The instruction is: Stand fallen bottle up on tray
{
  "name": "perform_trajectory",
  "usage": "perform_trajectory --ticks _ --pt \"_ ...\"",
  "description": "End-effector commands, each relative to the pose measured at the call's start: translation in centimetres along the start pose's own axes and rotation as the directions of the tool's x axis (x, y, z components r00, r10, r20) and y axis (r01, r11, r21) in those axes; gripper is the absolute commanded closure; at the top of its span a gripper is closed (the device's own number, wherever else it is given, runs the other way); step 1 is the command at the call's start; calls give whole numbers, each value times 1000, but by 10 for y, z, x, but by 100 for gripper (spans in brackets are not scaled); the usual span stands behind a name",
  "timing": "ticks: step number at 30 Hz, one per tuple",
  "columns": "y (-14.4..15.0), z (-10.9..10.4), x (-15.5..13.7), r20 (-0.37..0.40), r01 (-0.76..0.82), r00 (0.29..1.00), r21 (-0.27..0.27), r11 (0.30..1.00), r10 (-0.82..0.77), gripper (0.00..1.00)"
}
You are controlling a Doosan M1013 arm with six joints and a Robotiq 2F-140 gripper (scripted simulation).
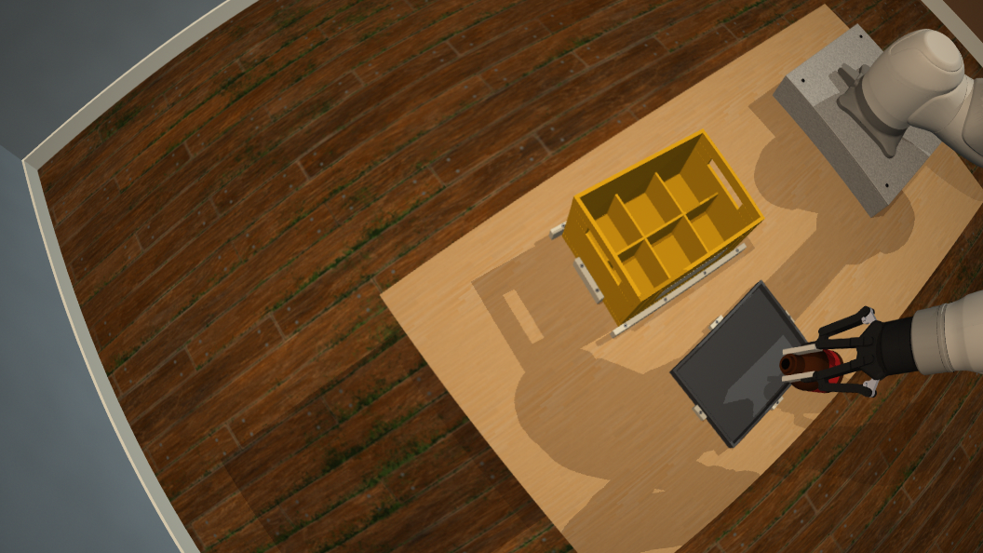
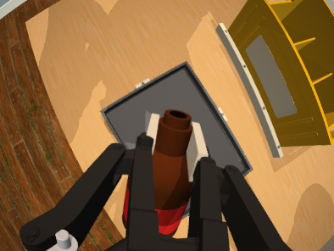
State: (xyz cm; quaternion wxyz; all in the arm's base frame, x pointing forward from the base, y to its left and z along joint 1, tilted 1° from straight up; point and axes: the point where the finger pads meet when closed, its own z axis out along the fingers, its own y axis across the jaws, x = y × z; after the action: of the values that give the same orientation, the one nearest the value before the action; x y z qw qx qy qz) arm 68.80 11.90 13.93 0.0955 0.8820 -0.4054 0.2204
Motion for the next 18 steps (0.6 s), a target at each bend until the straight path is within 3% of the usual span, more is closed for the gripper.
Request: perform_trajectory --ticks 1,18 --pt "-1 -2 -4 -19 1 1000 7 1000 -1 90" --pt "-1 -2 -4 -29 2 1000 9 1000 -1 90"
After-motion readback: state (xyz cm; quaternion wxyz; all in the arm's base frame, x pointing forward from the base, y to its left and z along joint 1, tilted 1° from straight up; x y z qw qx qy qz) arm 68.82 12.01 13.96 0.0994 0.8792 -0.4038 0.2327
